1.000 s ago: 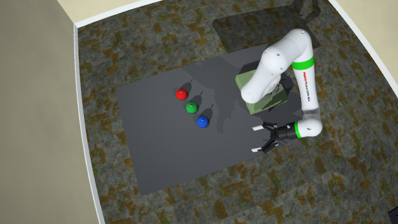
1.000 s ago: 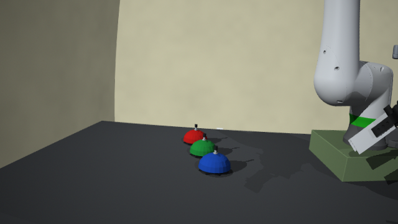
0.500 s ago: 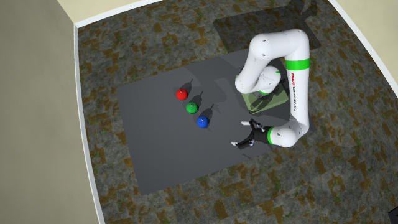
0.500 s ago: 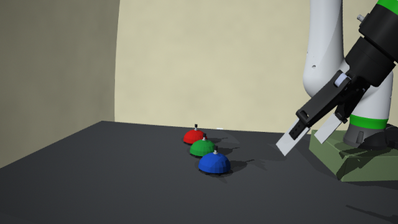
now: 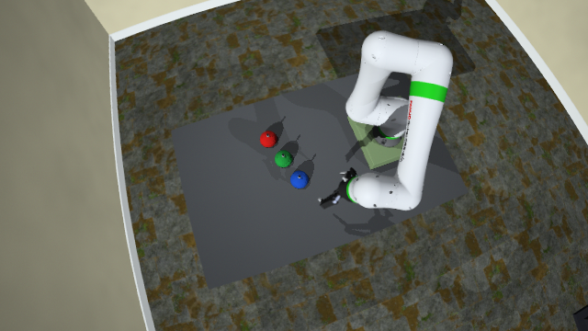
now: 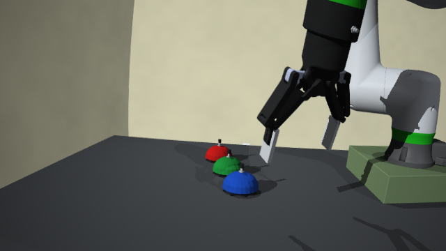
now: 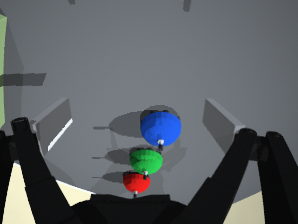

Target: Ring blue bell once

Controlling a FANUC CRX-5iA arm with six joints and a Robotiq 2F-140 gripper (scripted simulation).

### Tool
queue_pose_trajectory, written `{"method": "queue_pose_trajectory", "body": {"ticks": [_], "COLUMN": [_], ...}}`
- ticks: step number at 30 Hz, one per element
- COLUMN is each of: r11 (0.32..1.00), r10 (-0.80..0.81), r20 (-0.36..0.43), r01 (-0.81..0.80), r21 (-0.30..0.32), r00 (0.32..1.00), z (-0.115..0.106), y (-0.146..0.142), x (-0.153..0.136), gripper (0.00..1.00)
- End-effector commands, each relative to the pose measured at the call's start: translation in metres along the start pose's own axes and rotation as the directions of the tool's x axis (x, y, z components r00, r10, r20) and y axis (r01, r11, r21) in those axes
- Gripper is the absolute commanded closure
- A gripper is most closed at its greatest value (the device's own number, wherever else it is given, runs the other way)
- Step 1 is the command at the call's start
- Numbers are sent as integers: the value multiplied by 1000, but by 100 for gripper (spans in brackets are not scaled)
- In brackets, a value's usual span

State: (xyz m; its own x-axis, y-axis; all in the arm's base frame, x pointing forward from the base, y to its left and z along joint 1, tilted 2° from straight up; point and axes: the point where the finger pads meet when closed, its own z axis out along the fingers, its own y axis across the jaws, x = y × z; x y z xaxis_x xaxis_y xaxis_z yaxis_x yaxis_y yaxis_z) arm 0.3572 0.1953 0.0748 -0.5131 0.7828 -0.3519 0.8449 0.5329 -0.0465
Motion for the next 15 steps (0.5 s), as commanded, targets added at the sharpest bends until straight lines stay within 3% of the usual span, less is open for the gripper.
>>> {"method": "queue_pose_trajectory", "body": {"ticks": [1,9,15], "r11": [998,990,982], "r10": [37,139,188], "r20": [-94,-252,-323], "r01": [-33,-131,-189], "r21": [50,49,27], "r00": [995,958,928], "z": [8,17,21], "y": [9,23,29], "x": [-25,-89,-128], "gripper": [0,0,0]}}
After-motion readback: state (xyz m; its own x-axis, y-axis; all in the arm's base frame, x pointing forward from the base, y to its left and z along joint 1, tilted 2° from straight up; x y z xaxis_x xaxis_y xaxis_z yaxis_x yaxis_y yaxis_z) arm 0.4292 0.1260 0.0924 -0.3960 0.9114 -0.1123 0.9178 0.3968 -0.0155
